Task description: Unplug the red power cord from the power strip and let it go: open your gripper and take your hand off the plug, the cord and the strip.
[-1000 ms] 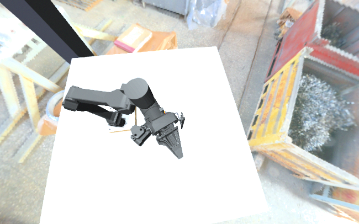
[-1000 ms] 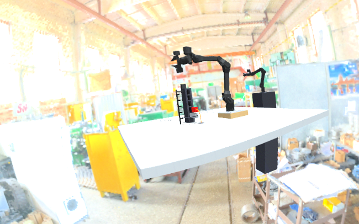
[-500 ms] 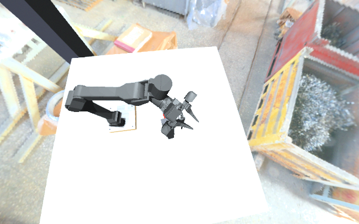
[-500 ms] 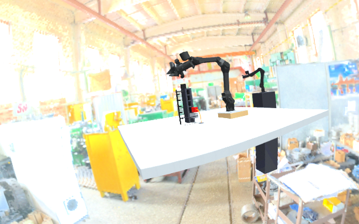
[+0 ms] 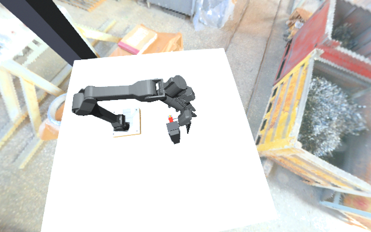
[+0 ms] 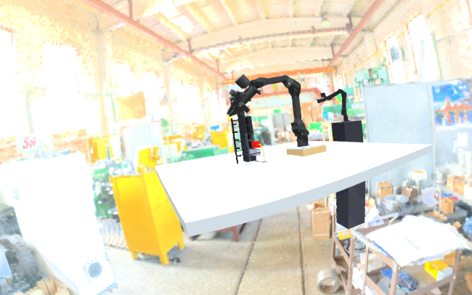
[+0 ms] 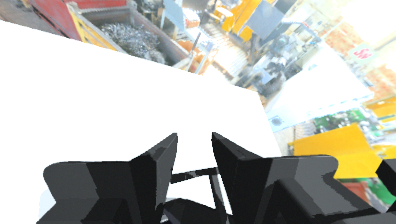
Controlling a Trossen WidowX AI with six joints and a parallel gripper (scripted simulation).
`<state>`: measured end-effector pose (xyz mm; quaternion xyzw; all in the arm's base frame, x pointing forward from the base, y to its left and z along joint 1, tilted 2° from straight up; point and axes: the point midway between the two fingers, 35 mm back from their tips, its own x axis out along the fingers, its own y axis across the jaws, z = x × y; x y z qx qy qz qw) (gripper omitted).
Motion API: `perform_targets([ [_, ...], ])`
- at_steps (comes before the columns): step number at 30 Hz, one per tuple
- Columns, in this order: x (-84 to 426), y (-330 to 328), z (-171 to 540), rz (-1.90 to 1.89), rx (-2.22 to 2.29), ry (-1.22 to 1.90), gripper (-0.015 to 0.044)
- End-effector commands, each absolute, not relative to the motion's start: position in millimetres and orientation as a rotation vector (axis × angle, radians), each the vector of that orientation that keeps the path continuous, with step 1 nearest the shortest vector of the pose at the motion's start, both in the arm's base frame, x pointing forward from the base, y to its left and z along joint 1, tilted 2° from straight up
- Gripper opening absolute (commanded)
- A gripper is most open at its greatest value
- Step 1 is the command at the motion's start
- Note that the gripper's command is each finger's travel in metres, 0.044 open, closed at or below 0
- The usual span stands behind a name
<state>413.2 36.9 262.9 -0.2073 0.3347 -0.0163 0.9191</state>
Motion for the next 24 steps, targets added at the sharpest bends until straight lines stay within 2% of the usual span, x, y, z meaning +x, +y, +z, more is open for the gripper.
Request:
perform_targets([
  [1, 390.0, 83.7, 204.5, 0.321, -0.779, 0.849, 0.016],
  [6, 372.9, 92.3, 175.0, 0.514, -0.968, 0.936, 0.016],
  [15, 296.8, 84.1, 110.3, 1.387, -1.462, 1.054, 0.016],
  [24, 295.1, 83.9, 109.5, 1.407, -1.467, 1.052, 0.016],
])
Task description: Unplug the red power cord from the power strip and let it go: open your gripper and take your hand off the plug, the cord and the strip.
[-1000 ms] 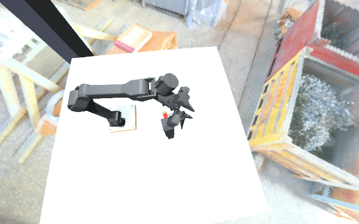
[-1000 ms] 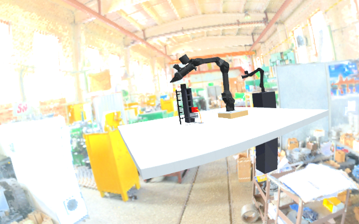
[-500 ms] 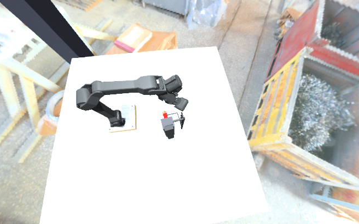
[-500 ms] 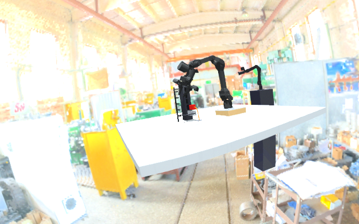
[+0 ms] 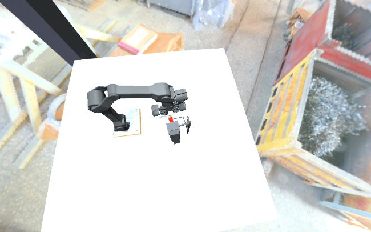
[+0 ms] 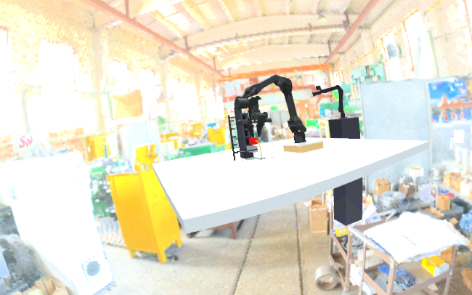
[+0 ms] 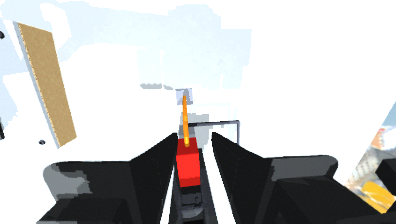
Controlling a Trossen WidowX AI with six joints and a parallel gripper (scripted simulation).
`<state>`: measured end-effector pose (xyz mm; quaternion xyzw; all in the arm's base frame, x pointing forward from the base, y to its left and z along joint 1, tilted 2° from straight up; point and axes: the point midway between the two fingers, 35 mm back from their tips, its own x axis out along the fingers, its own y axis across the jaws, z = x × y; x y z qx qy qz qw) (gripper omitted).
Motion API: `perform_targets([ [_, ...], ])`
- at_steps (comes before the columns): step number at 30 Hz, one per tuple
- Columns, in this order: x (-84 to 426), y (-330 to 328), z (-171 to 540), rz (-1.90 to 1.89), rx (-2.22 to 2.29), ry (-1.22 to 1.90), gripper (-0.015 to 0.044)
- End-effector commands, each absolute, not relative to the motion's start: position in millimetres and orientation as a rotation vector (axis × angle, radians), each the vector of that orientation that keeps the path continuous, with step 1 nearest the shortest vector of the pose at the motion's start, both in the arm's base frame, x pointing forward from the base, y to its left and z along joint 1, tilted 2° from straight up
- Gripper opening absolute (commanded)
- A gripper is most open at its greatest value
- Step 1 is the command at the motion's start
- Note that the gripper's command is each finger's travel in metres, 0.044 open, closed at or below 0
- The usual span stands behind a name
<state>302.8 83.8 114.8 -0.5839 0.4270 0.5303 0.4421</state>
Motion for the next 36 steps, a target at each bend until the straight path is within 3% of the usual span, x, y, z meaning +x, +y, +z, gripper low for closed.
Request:
perform_targets([
  [1, 295.1, 83.9, 109.5, 1.407, -1.467, 1.052, 0.016],
  [36, 307.5, 45.8, 109.5, 1.405, -1.47, 1.054, 0.016],
])
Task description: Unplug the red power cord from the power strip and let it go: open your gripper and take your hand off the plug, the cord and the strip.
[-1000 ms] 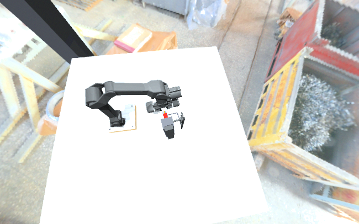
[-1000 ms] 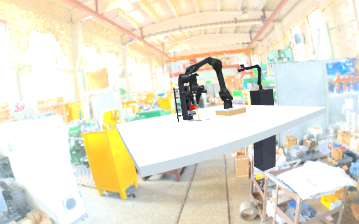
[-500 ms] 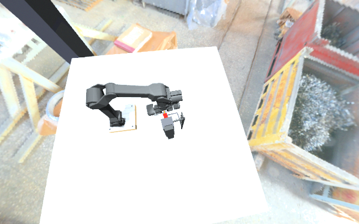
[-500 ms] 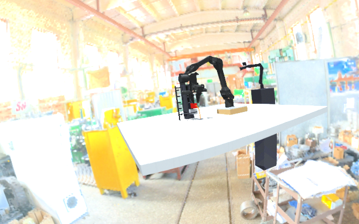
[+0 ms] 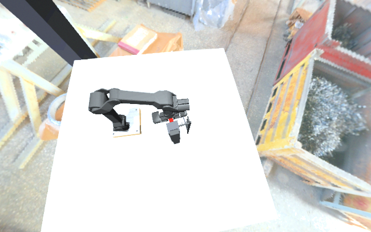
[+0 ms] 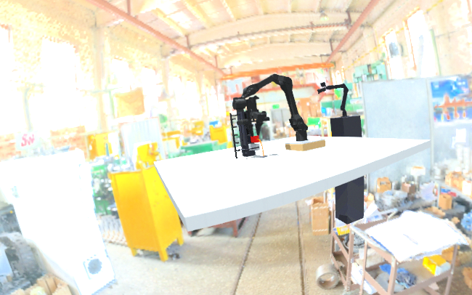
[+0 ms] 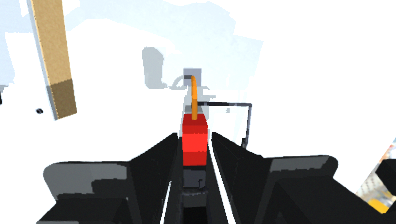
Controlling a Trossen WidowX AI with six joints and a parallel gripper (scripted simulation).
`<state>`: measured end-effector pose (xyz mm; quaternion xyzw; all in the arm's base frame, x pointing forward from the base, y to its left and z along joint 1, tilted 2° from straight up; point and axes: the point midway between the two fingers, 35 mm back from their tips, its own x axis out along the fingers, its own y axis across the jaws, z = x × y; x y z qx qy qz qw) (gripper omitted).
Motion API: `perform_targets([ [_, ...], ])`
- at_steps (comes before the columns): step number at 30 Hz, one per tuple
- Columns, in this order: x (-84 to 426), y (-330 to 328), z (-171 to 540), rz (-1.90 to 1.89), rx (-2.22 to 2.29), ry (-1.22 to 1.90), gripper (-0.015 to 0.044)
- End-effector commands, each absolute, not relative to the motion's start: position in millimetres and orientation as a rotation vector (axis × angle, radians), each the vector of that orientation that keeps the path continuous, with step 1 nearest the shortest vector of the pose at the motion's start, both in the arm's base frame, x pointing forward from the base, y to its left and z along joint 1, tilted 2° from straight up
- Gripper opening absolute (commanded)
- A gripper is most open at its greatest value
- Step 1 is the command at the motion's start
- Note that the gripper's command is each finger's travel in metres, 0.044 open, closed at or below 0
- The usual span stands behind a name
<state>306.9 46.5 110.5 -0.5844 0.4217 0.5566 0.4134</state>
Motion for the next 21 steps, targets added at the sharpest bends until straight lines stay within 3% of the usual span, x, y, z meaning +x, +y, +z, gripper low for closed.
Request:
perform_targets([
  [1, 307.5, 45.7, 108.6, 1.405, -1.47, 1.054, 0.016],
  [12, 307.7, 45.2, 98.9, 1.405, -1.47, 1.054, 0.016],
  [16, 308.7, 44.9, 101.6, 1.397, -1.472, 1.057, 0.0055],
  [21, 308.7, 44.9, 101.6, 1.397, -1.472, 1.057, 0.0022],
])
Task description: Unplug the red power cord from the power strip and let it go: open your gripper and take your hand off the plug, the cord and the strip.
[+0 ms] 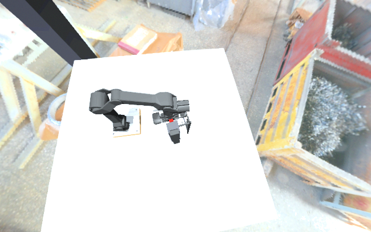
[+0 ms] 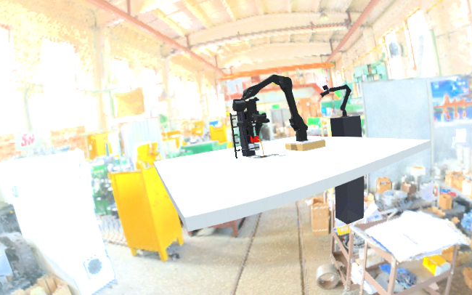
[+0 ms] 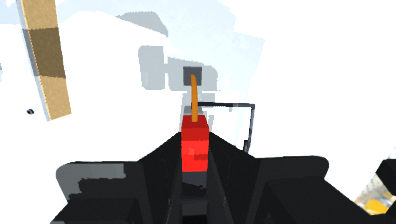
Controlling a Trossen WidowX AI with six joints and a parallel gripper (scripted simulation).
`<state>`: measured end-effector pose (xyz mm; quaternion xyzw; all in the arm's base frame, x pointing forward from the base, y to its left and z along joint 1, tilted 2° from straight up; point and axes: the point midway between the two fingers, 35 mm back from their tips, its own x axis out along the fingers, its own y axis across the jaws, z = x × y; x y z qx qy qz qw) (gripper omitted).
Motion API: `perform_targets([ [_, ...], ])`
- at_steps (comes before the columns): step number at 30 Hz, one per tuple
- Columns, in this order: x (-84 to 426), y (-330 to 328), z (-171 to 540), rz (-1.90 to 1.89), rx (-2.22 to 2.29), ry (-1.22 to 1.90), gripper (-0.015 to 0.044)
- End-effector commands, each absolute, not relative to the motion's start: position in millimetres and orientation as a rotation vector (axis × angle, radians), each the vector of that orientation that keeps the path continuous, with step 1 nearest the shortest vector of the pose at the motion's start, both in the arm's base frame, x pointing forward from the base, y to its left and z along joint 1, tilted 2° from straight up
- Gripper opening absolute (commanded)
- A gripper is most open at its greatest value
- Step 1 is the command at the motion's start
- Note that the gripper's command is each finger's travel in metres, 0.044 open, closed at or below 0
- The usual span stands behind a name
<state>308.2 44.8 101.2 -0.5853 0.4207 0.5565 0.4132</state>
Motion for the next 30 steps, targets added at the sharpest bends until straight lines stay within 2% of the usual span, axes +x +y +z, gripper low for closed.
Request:
perform_targets([
  [1, 308.7, 44.9, 101.6, 1.397, -1.472, 1.057, 0.0015],
  [4, 308.6, 45.2, 101.6, 1.397, -1.472, 1.057, 0.0],
  [30, 298.0, 83.8, 100.1, 1.403, -1.468, 1.053, 0.0],
])
